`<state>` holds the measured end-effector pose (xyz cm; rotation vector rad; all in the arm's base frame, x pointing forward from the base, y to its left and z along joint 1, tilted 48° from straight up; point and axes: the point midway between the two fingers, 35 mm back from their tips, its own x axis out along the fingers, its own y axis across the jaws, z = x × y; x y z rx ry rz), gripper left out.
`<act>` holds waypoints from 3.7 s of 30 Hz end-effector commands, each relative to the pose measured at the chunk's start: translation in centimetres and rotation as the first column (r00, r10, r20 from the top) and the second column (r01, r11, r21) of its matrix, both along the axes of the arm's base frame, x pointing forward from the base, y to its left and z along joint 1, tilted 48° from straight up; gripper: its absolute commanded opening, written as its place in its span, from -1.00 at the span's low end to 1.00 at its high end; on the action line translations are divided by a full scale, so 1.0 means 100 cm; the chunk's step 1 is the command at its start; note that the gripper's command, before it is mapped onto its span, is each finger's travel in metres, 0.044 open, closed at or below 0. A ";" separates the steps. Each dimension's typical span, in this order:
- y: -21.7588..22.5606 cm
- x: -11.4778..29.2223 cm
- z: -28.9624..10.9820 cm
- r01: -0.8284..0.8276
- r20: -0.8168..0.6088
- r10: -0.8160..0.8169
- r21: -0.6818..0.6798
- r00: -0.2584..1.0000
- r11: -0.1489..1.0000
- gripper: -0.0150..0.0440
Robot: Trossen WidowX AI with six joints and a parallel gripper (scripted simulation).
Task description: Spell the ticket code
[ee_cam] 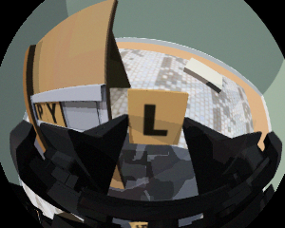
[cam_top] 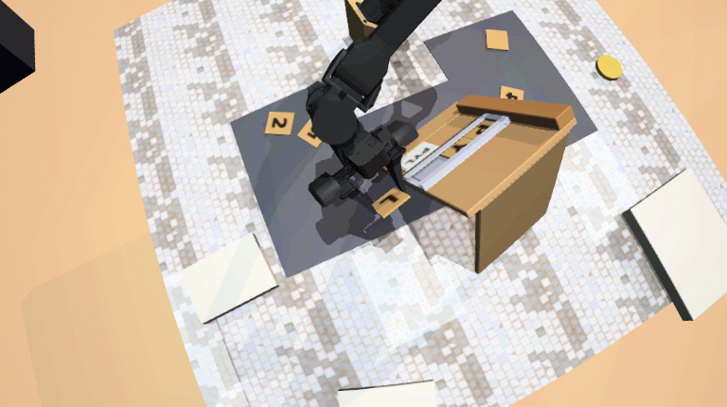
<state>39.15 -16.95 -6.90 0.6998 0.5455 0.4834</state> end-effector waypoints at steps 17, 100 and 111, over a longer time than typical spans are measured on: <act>0.008 -0.003 0.007 0.004 -0.008 -0.004 0.001 1.000 1.000 -0.49; 0.036 -0.013 0.036 0.004 -0.009 -0.004 0.004 1.000 1.000 -0.49; 0.040 -0.014 0.039 0.004 -0.009 -0.004 0.005 1.000 1.000 -0.49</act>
